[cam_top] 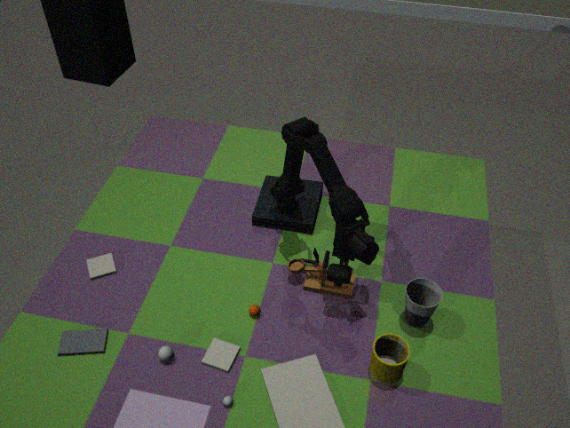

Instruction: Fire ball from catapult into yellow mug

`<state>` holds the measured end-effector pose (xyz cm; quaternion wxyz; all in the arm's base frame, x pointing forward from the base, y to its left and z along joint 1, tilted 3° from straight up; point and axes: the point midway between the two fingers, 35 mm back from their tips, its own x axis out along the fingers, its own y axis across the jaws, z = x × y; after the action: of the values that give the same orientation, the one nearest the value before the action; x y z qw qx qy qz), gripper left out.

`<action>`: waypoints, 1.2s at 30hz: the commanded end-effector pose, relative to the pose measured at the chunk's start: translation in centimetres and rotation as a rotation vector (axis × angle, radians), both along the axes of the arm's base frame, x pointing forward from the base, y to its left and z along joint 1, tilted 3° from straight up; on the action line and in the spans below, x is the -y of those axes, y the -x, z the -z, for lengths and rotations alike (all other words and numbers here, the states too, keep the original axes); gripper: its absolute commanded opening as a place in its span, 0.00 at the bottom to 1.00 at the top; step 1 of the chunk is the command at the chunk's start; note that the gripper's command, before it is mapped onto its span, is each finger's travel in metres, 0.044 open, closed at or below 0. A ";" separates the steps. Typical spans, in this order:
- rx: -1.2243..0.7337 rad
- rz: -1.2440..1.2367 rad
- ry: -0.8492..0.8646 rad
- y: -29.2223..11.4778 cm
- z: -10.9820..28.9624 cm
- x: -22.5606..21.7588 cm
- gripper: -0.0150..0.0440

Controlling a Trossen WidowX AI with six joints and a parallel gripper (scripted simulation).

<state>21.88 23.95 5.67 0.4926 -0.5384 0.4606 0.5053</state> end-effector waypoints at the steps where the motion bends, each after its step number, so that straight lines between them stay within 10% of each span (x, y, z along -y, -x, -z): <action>1: -0.004 -0.004 0.012 0.0 0.9 0.2 1.00; 16: -0.004 -0.004 0.012 0.0 2.7 0.3 1.00; 26: -0.003 0.000 0.003 0.0 2.4 0.2 0.56; 36: -0.003 0.000 0.003 0.1 -0.1 0.0 0.34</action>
<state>21.74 23.66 3.75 0.4850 -0.5388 0.4676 0.5058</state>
